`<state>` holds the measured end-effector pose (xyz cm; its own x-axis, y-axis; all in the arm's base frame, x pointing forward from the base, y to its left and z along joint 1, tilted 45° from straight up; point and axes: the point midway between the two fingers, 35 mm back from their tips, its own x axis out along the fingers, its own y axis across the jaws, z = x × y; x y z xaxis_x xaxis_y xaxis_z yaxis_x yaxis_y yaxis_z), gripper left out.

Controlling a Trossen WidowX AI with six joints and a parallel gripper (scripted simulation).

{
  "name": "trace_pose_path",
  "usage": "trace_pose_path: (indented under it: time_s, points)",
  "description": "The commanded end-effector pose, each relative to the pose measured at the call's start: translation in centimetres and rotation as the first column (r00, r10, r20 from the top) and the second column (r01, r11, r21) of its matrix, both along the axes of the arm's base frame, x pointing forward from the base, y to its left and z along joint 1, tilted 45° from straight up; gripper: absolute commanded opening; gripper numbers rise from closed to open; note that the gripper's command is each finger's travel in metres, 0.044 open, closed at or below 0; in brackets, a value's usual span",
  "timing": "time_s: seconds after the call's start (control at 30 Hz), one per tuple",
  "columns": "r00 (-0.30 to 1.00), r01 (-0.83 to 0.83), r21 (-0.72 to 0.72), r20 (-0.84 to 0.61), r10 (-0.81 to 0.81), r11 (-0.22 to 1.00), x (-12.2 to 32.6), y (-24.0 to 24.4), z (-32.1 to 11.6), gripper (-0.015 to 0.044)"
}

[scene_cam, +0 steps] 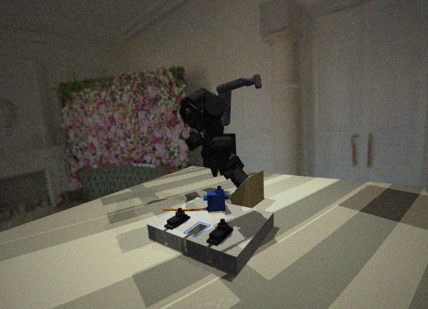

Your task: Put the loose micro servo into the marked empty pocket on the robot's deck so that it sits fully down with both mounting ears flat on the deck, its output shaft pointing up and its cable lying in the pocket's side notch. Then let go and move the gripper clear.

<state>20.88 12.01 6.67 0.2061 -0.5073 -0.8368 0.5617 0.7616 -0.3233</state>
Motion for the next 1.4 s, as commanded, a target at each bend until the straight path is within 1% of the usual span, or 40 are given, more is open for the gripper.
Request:
trace_pose_path:
  time_s: [0.0, 0.27, 0.47, 0.67, 1.3, 1.37]
  points:
    - [0.994, 0.112, -0.067, 0.004, -0.112, 0.991, -0.1, -1.8, 0.2, 0.0440]
    - [0.955, 0.295, -0.201, 0.024, -0.296, 0.934, -0.7, -5.0, 0.6, 0.0440]
    - [0.954, 0.298, -0.204, 0.024, -0.300, 0.932, -0.7, -5.3, 0.4, 0.0440]
    - [0.954, 0.299, -0.204, 0.025, -0.300, 0.932, -0.6, -6.8, -1.1, 0.0440]
    - [0.954, 0.299, -0.205, 0.026, -0.300, 0.932, -0.6, -8.3, -2.6, 0.0440]
    - [0.954, 0.299, -0.205, 0.026, -0.300, 0.932, -0.6, -8.3, -2.6, 0.0387]
